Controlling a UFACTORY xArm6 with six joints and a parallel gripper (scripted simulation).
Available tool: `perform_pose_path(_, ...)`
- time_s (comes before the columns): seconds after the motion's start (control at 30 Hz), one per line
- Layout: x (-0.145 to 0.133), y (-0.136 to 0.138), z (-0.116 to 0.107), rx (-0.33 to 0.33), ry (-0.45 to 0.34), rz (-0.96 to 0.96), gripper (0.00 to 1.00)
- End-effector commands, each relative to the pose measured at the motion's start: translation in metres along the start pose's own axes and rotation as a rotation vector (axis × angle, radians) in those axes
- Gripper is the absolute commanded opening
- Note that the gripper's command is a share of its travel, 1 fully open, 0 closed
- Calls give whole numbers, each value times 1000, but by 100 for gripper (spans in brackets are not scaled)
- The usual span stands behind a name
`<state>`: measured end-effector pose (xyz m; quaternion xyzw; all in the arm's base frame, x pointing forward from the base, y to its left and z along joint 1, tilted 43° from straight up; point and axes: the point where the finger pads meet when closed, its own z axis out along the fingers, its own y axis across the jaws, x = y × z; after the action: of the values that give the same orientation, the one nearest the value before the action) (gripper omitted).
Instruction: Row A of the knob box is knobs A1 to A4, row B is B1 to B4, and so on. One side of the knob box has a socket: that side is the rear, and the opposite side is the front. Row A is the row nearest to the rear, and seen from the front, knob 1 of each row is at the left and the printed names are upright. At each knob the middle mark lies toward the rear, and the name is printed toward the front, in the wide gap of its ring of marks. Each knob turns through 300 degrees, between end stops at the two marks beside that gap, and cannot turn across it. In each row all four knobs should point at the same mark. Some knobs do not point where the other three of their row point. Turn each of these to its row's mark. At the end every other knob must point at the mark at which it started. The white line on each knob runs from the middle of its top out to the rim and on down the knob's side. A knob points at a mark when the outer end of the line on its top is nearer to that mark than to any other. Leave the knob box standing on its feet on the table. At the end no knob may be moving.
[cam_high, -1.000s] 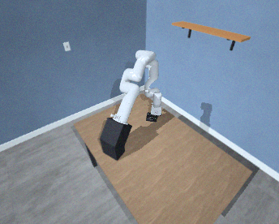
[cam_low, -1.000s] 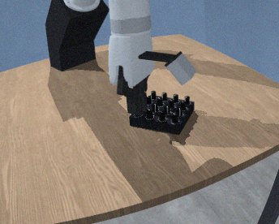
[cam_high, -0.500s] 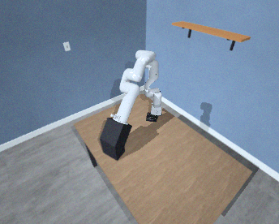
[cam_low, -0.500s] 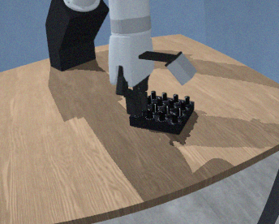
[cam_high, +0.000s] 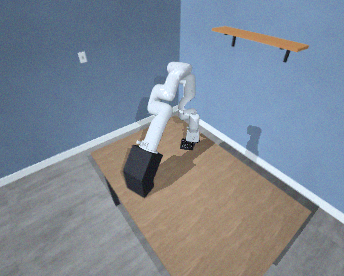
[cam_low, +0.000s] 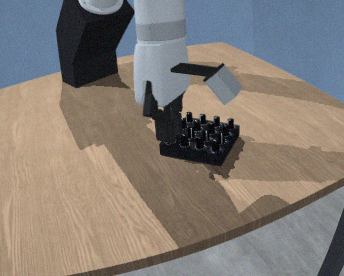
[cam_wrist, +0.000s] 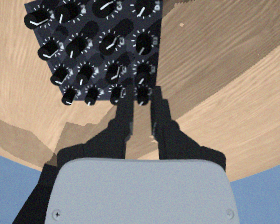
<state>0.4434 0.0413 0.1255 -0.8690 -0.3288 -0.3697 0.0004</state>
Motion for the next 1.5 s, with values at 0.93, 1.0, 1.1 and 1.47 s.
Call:
perform_pose_path(0.93,1,1,-36,-2,1,0,19)
perform_pose_path(1.0,1,1,-36,-2,1,0,19)
perform_pose_path(1.1,1,1,-36,-2,1,0,100)
perform_pose_path(1.47,1,1,-44,-2,2,0,100)
